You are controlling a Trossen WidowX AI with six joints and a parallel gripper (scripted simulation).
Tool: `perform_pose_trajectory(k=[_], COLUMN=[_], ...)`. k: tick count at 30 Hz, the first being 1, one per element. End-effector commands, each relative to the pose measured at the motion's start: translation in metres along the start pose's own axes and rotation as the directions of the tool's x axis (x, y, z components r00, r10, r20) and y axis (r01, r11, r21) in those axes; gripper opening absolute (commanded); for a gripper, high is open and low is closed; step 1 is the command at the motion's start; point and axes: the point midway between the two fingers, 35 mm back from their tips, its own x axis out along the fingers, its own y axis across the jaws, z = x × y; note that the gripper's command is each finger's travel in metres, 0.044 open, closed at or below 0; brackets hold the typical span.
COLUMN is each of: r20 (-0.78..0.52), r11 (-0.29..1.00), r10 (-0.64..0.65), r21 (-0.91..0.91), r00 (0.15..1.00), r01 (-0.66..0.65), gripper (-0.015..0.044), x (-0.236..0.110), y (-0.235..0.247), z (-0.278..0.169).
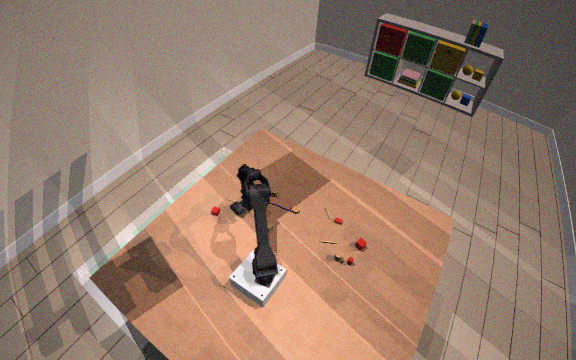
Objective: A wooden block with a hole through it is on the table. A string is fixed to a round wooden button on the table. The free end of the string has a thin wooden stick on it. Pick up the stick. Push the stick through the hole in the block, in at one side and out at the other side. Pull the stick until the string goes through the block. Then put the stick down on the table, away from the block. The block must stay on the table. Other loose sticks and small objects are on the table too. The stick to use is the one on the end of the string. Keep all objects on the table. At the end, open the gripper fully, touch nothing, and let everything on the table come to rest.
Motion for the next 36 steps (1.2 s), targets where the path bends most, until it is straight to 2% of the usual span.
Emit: perform_pose_trajectory(k=[1, 36], r20=[-0.005, -0.004], r11=[1.000, 1.000], r10=[0.000, 0.000], r21=[-0.002, -0.002], r00=[1.000, 1.000], r01=[0.000, -0.001], gripper=[0.0000, 0.0000], x=[-0.002, -0.001], y=[0.000, -0.003], z=[0.006, 0.051])
